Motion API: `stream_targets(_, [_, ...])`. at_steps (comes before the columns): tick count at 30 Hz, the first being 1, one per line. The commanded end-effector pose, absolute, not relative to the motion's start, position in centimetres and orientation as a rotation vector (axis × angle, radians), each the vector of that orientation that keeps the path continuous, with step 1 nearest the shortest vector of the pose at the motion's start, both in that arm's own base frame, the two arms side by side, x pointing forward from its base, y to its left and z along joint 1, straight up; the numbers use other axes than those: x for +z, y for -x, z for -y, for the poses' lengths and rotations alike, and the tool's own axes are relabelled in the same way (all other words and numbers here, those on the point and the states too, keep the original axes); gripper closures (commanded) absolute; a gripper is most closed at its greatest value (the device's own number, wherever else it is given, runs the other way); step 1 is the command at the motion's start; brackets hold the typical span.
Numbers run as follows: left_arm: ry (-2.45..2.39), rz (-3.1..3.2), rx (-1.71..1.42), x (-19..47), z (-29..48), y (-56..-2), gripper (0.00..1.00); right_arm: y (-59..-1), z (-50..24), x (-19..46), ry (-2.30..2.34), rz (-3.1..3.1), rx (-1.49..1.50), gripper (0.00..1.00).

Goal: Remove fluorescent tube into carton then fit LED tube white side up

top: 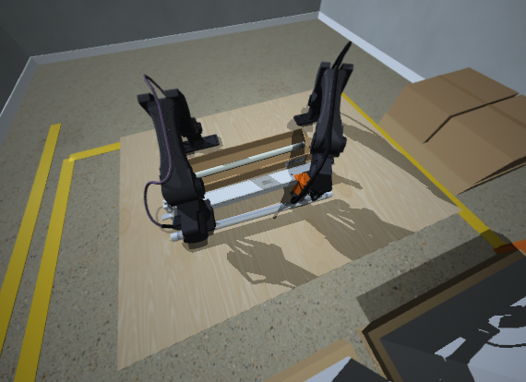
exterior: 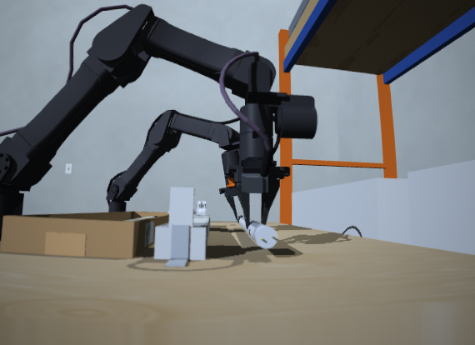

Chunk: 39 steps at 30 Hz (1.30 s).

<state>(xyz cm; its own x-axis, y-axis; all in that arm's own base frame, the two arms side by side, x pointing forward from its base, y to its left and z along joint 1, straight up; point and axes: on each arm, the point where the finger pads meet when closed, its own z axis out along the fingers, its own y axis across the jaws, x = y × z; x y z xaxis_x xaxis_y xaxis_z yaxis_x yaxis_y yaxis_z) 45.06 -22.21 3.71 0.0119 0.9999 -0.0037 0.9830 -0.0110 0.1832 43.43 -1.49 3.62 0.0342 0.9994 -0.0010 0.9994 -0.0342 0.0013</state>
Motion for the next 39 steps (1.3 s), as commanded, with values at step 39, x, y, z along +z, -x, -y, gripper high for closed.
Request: stream_targets(39, [-2.078, -2.058, 0.243, 6.7, 23.0, -45.4, 0.89, -43.5, 2.1, 5.5, -2.228, -2.145, 0.043, 0.89])
